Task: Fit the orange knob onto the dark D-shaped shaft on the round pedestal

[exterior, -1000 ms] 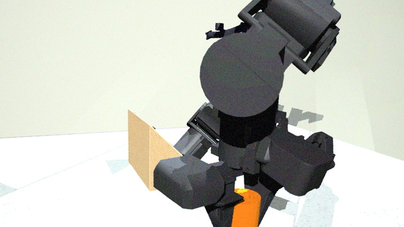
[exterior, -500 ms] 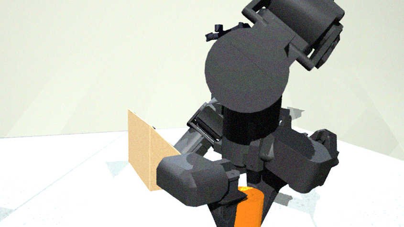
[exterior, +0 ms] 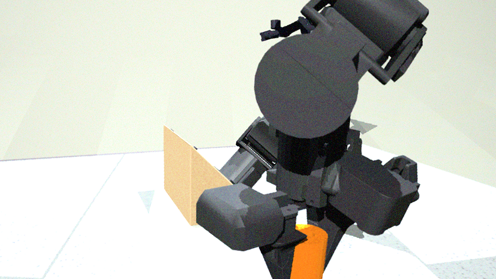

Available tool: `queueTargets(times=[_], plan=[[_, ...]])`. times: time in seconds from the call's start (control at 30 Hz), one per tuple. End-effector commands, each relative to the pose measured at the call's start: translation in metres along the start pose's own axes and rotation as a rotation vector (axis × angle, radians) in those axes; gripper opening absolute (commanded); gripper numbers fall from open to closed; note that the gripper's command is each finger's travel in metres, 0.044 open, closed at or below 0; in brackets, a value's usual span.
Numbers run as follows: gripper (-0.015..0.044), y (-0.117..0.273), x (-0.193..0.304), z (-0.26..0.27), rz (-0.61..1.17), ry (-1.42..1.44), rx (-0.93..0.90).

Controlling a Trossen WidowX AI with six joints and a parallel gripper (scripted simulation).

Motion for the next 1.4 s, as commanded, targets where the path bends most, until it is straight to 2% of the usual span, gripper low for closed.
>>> queueTargets(times=[0.0, 1.37], plan=[[0.0, 0.0019, 0.0002, 0.0014, -0.003, 0.004, 0.002], [0.0, -0.0012, 0.0007, 0.0022, -0.003, 0.004, 0.002]])
Point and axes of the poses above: the point midway between the two fingers, 35 mm back from their tips, its own y axis back along the fingers, its own z axis across the jaws, x = y × z, the point moved 2 cm from there along y, back along the fingers, and after that the axes turned 9 degrees about y, right-handed, at the moved point
